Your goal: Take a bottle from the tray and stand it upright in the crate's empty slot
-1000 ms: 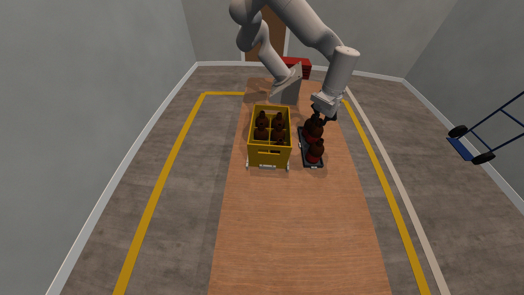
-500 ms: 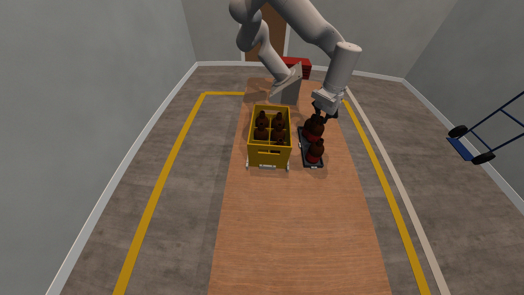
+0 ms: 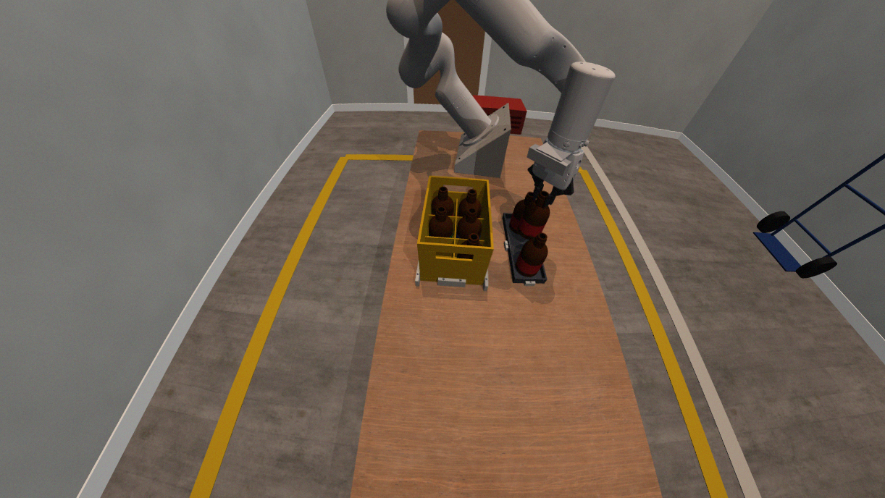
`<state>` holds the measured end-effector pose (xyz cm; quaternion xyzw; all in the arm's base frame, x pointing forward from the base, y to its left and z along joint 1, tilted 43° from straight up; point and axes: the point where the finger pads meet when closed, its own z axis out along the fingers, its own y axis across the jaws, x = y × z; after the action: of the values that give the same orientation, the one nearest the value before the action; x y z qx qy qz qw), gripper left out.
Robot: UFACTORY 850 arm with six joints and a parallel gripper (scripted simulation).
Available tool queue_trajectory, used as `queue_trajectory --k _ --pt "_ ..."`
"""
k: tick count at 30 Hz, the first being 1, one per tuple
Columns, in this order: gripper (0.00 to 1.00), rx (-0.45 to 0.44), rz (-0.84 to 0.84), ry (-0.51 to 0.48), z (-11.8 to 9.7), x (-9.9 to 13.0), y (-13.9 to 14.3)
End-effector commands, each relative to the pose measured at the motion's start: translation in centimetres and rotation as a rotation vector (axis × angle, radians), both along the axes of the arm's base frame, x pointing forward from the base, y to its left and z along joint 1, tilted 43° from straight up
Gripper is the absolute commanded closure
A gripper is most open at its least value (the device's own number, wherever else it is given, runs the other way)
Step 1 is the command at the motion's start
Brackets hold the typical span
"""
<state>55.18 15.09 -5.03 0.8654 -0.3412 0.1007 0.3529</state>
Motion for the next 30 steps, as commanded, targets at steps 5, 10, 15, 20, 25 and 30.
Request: queue_trajectory --k 5,10,15,20,25,30 --pt "1.0 0.001 0.001 -0.002 0.37 0.1 0.36" --pt "1.0 0.001 0.001 -0.002 0.5 0.11 0.48" --pt "1.0 0.001 0.001 -0.002 0.54 0.11 0.52" --pt "1.0 0.001 0.001 -0.002 0.54 0.11 0.52" --pt "1.0 0.001 0.001 -0.002 0.54 0.11 0.52" --pt "1.0 0.001 0.001 -0.002 0.54 0.11 0.52"
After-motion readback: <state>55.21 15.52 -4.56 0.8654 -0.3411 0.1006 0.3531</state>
